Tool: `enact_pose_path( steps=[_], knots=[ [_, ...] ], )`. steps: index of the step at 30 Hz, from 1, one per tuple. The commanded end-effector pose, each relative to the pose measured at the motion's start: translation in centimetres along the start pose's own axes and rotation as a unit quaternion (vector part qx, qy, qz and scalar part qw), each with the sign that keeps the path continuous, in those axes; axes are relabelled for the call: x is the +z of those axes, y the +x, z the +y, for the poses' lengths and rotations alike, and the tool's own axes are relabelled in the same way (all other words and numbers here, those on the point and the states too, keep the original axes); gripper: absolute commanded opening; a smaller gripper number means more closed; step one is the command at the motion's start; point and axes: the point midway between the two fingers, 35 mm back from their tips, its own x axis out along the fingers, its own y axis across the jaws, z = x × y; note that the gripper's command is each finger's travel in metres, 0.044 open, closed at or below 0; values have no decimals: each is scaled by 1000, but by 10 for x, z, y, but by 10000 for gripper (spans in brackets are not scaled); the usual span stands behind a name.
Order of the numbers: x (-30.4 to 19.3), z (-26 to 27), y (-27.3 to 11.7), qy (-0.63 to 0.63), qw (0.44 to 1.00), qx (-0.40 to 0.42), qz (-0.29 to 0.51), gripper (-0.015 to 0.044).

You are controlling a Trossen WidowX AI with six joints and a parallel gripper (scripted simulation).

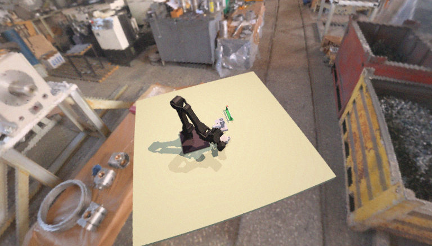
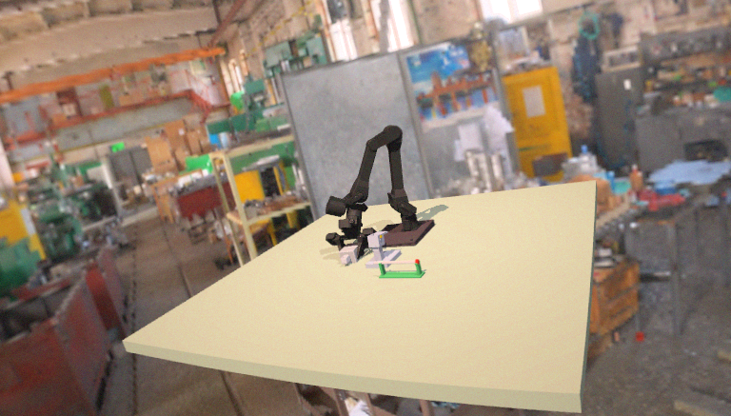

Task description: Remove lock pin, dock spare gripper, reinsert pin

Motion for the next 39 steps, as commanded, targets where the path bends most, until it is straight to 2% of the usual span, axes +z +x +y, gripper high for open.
enact_pose_path(
  steps=[1, 2, 25, 39],
  knots=[
    [10, -4, -6, -2, 1000, -3, -3, 26],
    [13, -5, -8, -2, 1000, -3, -3, 0],
    [82, -1, -82, -2, 1000, -3, -3, 0],
    [79, 0, -80, 2, 1000, -3, 4, 0]
  ],
)
